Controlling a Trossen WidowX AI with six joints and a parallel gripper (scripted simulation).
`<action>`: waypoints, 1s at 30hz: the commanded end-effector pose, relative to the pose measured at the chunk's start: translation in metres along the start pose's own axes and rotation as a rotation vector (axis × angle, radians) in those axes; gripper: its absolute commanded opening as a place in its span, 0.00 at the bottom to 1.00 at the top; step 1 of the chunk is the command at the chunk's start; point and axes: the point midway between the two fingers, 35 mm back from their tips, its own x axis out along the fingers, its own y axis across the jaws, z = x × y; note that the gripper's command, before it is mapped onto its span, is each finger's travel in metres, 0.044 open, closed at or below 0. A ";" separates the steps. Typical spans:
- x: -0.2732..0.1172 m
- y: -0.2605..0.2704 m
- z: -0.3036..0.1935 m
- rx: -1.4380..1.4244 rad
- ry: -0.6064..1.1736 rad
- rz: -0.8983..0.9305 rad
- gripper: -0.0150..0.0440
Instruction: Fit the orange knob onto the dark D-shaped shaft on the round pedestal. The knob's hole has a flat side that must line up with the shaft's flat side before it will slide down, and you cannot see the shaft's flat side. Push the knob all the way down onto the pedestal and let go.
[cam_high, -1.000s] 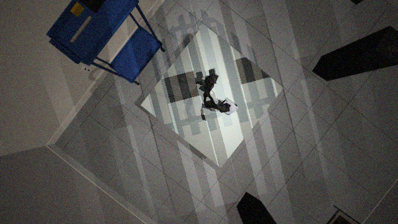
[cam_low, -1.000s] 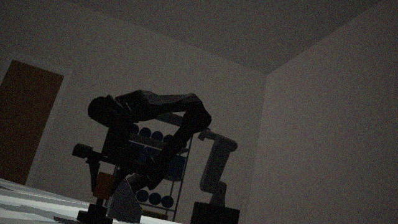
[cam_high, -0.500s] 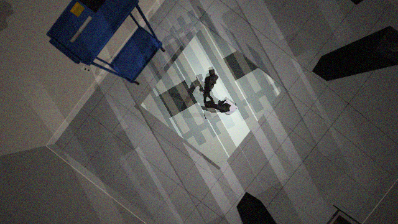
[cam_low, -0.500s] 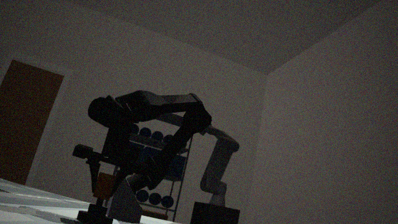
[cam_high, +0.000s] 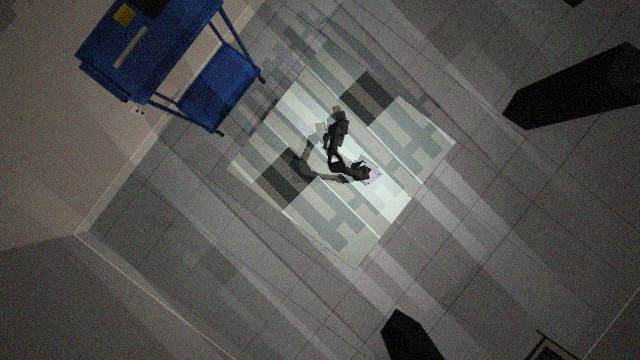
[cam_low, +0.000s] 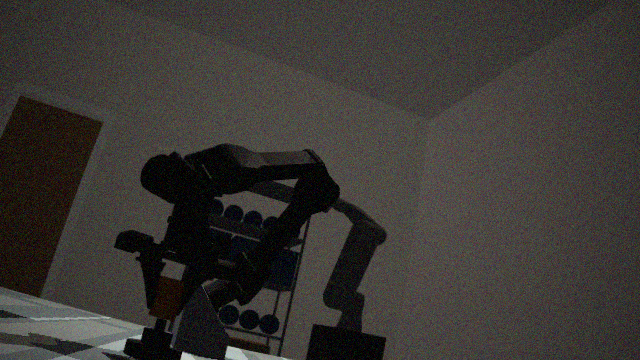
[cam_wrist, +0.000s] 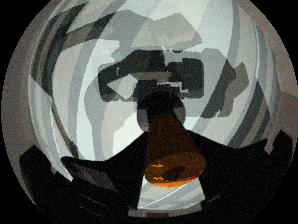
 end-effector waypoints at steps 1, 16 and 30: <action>0.001 0.000 0.000 -0.012 -0.002 -0.002 0.25; -0.003 0.002 -0.001 -0.021 -0.002 -0.002 0.25; -0.001 -0.001 0.000 -0.221 -0.002 -0.003 0.25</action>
